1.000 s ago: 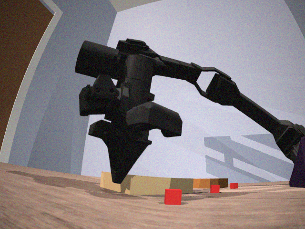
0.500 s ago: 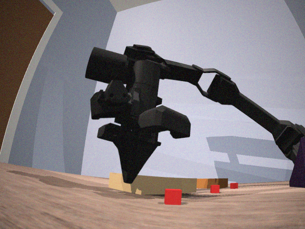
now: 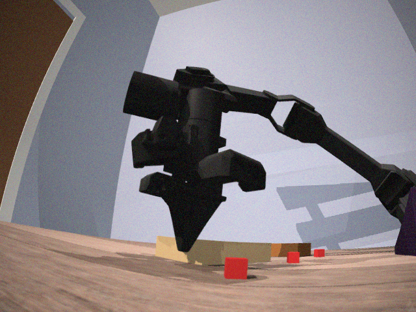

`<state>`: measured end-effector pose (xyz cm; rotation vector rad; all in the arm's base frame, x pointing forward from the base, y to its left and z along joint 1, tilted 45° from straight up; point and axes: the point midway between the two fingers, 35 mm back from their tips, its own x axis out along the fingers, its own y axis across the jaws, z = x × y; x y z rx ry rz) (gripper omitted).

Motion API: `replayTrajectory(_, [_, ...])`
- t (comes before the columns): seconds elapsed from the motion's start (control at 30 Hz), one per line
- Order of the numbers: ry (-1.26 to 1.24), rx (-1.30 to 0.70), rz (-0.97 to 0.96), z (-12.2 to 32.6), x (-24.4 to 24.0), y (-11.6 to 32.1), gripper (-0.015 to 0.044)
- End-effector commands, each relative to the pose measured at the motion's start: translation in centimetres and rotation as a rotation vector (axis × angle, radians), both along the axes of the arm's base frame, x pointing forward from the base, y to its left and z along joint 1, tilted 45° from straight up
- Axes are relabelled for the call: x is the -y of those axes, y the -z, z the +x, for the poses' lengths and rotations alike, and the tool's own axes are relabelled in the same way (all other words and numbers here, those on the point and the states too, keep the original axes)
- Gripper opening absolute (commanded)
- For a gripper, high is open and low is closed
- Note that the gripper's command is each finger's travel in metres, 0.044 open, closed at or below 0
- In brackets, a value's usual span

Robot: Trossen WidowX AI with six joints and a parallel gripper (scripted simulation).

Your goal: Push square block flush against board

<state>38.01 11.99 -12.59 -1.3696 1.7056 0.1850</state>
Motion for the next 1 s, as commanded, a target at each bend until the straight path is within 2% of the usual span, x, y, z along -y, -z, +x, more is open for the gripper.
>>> replayTrajectory(0.0, [0.010,-0.012,-0.006,0.2,0.3,0.5,0.0000])
replayTrajectory(0.9, [0.022,-0.027,0.005,2.6,-2.2,3.0,0.0000])
replayTrajectory(0.97, [0.017,-0.013,0.010,2.5,-2.9,1.9,0.0000])
